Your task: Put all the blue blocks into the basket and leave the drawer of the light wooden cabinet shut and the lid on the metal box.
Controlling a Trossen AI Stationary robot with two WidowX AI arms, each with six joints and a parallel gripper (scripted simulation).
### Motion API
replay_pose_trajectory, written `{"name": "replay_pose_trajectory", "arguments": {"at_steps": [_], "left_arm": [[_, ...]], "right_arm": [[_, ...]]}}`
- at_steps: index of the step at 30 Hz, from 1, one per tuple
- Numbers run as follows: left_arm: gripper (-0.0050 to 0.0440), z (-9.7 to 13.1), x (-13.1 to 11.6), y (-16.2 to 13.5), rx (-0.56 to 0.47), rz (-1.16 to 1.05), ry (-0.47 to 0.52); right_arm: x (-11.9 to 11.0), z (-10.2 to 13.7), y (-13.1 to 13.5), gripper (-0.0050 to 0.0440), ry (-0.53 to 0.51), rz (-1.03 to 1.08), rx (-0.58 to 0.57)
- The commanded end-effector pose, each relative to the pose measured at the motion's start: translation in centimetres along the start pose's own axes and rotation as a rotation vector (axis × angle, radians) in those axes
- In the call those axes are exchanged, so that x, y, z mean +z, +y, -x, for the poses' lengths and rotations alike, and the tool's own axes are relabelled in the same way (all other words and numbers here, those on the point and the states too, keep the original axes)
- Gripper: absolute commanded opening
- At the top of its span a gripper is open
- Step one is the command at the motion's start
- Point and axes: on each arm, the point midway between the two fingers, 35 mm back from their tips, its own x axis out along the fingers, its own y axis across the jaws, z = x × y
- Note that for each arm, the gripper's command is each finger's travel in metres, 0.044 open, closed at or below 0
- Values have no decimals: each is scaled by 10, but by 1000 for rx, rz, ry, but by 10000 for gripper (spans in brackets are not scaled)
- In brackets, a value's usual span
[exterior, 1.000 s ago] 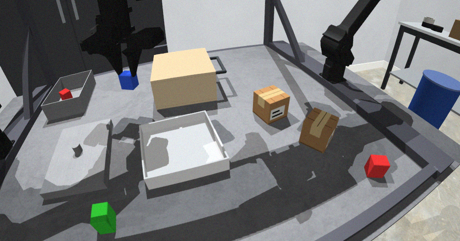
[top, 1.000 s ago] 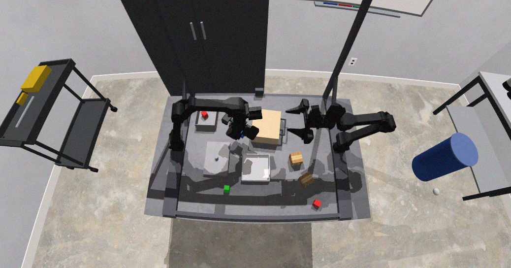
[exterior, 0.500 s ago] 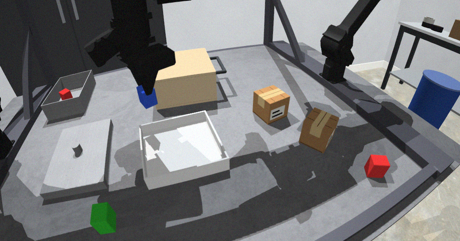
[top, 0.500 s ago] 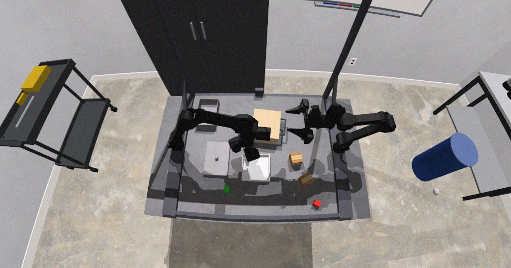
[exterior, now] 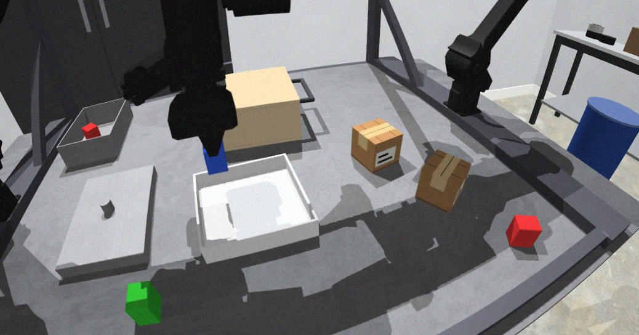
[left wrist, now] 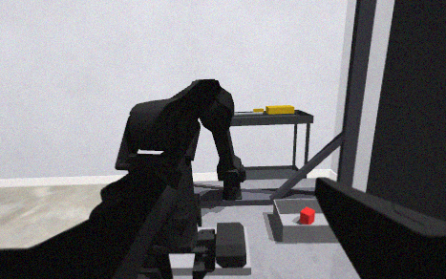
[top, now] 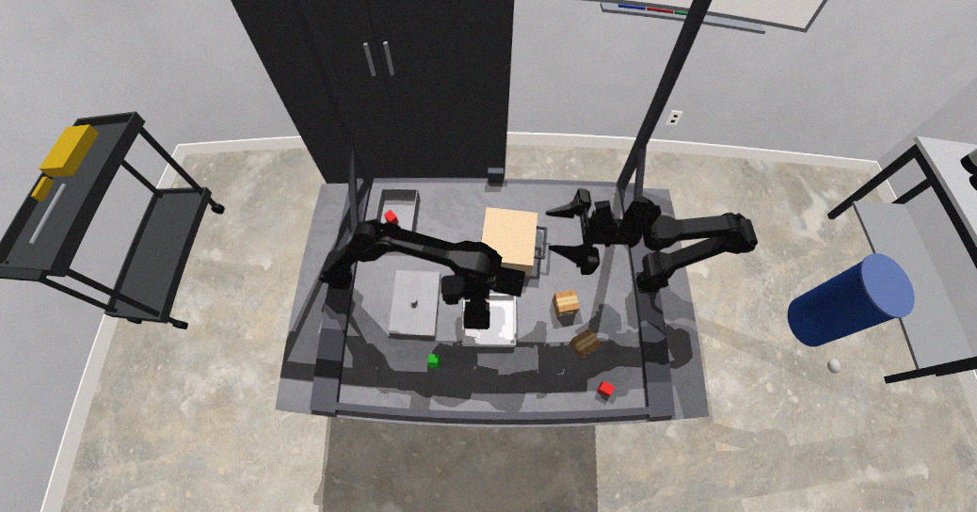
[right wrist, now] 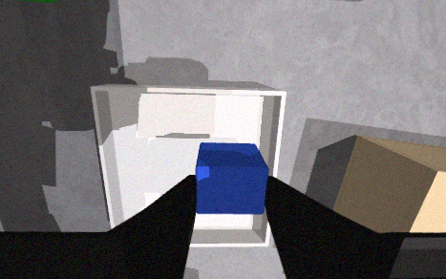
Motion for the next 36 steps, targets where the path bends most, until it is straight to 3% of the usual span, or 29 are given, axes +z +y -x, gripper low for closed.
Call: {"name": "replay_pose_trajectory", "arguments": {"at_steps": [1, 36], "left_arm": [[400, 3, 9, 0, 0, 0, -27], [400, 3, 9, 0, 0, 0, -27]], "right_arm": [[-7, 30, -3, -50, 88, 19, 21], [-4, 3, -1, -50, 77, 4, 18]]}}
